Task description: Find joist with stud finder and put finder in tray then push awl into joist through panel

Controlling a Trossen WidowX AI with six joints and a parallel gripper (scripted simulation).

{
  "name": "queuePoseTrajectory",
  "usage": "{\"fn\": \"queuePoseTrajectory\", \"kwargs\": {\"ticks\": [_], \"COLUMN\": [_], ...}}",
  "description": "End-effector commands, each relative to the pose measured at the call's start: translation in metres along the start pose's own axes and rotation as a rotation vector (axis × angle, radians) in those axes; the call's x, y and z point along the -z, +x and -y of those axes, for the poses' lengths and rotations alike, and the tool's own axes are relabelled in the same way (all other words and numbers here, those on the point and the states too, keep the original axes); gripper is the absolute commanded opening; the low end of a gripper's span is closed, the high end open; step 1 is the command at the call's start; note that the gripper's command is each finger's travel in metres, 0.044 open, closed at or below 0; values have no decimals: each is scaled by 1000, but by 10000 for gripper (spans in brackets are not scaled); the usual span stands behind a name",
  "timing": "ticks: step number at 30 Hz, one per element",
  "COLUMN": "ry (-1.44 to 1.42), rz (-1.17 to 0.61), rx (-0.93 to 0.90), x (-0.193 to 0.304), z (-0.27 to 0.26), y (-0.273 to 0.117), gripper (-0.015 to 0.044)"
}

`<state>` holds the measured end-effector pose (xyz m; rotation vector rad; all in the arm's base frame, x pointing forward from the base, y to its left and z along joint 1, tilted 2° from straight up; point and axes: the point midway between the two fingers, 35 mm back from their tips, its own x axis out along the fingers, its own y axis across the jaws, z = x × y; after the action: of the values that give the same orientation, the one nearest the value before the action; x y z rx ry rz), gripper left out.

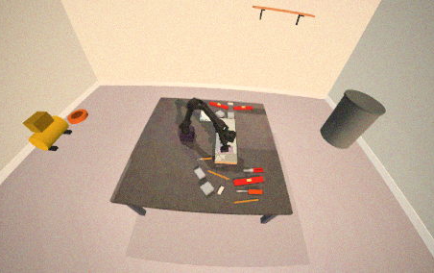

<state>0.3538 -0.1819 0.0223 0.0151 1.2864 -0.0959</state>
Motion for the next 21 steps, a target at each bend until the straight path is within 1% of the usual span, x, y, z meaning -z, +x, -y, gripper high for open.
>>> {"fn": "queuePoseTrajectory", "kwargs": {"ticks": [1, 21], "ry": [-3, -1], "rz": [0, 0], "rx": [-13, -18], "x": [1, 1], "z": [-19, -81], "y": [1, 0], "gripper": [0, 0]}}
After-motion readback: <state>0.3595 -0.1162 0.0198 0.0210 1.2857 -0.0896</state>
